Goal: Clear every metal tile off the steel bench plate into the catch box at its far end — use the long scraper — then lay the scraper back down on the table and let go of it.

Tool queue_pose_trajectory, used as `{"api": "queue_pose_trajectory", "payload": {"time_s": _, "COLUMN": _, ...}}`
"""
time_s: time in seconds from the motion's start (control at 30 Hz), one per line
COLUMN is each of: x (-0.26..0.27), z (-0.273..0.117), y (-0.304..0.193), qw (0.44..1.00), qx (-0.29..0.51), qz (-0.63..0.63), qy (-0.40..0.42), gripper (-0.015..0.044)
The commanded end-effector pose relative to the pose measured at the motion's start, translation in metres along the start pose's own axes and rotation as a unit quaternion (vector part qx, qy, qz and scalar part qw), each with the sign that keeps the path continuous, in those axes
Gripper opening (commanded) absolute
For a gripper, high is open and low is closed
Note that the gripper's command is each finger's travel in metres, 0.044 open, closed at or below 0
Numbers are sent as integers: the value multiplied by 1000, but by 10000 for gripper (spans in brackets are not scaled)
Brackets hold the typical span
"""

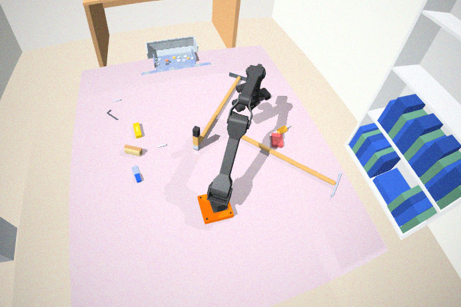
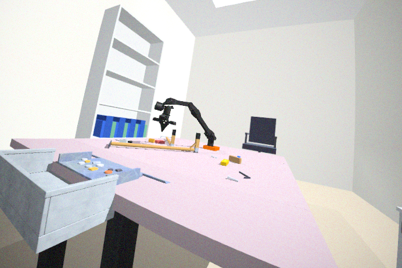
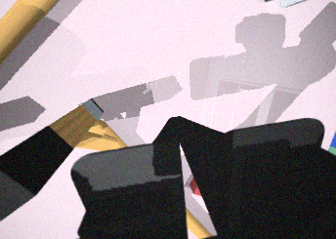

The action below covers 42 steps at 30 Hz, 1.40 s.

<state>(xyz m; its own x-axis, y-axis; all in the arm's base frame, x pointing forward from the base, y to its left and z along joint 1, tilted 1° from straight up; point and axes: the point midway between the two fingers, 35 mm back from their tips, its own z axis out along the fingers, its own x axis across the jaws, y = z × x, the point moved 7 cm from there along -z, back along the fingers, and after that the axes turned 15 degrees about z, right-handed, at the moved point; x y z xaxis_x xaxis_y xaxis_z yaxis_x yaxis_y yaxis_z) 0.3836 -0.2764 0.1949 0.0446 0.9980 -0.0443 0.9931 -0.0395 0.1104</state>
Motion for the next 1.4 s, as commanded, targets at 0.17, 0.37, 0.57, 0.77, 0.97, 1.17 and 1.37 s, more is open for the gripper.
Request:
{"api": "queue_pose_trajectory", "payload": {"time_s": 0.17, "x": 13, "z": -4, "y": 12, "qw": 999, "qx": -14, "qz": 51, "qy": -6, "gripper": 0}}
{"api": "queue_pose_trajectory", "payload": {"time_s": 0.37, "x": 26, "z": -5, "y": 24, "qw": 994, "qx": -28, "qz": 106, "qy": -8, "gripper": 0}}
{"api": "queue_pose_trajectory", "payload": {"time_s": 0.57, "x": 41, "z": -6, "y": 36, "qw": 986, "qx": -43, "qz": 161, "qy": -8, "gripper": 0}}
{"api": "queue_pose_trajectory", "payload": {"time_s": 0.77, "x": 56, "z": -7, "y": 48, "qw": 975, "qx": -59, "qz": 215, "qy": -6, "gripper": 0}}
{"api": "queue_pose_trajectory", "payload": {"time_s": 0.97, "x": 71, "z": -9, "y": 59, "qw": 960, "qx": -74, "qz": 269, "qy": 0, "gripper": 0}}
{"api": "queue_pose_trajectory", "payload": {"time_s": 1.17, "x": 81, "z": -10, "y": 66, "qw": 950, "qx": -82, "qz": 300, "qy": 4, "gripper": 0}}
{"api": "queue_pose_trajectory", "payload": {"time_s": 1.37, "x": 80, "z": -4, "y": 66, "qw": 950, "qx": -81, "qz": 300, "qy": 5, "gripper": 0}}
